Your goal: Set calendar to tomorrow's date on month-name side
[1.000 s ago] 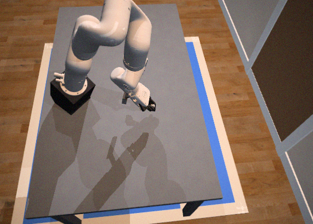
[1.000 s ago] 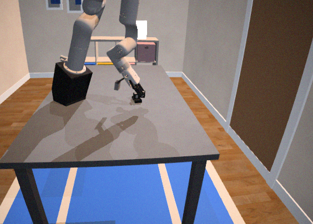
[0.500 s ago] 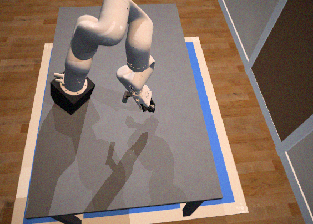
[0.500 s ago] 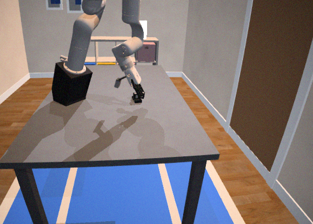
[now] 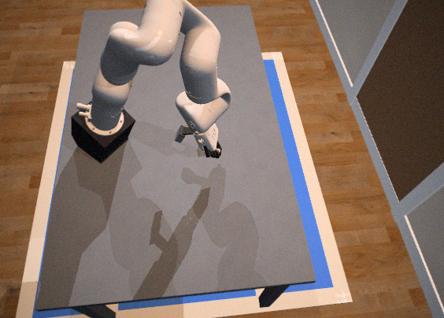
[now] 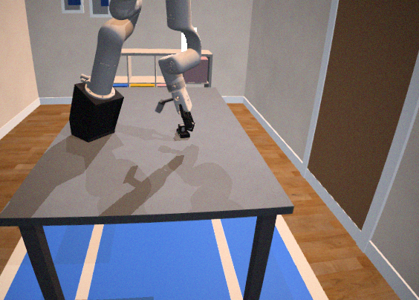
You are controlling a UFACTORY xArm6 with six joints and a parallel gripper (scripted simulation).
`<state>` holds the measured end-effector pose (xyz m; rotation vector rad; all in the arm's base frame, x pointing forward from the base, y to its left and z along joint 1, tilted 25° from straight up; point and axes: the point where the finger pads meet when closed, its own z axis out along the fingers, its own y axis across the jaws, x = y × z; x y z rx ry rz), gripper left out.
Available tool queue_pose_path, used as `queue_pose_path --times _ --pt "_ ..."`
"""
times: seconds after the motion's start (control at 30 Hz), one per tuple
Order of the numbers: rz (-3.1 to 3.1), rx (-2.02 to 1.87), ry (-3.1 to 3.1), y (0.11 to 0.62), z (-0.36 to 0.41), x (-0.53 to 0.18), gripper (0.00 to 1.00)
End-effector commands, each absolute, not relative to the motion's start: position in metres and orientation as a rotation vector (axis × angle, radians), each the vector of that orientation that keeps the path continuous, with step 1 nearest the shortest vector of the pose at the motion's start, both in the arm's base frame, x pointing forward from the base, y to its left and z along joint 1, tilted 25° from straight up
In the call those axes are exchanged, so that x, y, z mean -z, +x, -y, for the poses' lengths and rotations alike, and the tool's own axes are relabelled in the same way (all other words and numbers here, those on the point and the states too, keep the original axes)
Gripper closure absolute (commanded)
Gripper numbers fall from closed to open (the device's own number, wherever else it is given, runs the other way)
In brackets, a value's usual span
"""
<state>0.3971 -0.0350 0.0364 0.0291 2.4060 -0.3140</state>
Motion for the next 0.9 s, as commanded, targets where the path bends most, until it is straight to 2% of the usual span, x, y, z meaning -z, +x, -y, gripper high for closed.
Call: queue_pose_path --times 0.0,0.87 --pt "-2.426 0.333 0.036 0.3964 0.0365 -0.0364 0.71" --pt "-2.658 0.330 0.074 0.3998 0.0348 -0.0385 0.71"
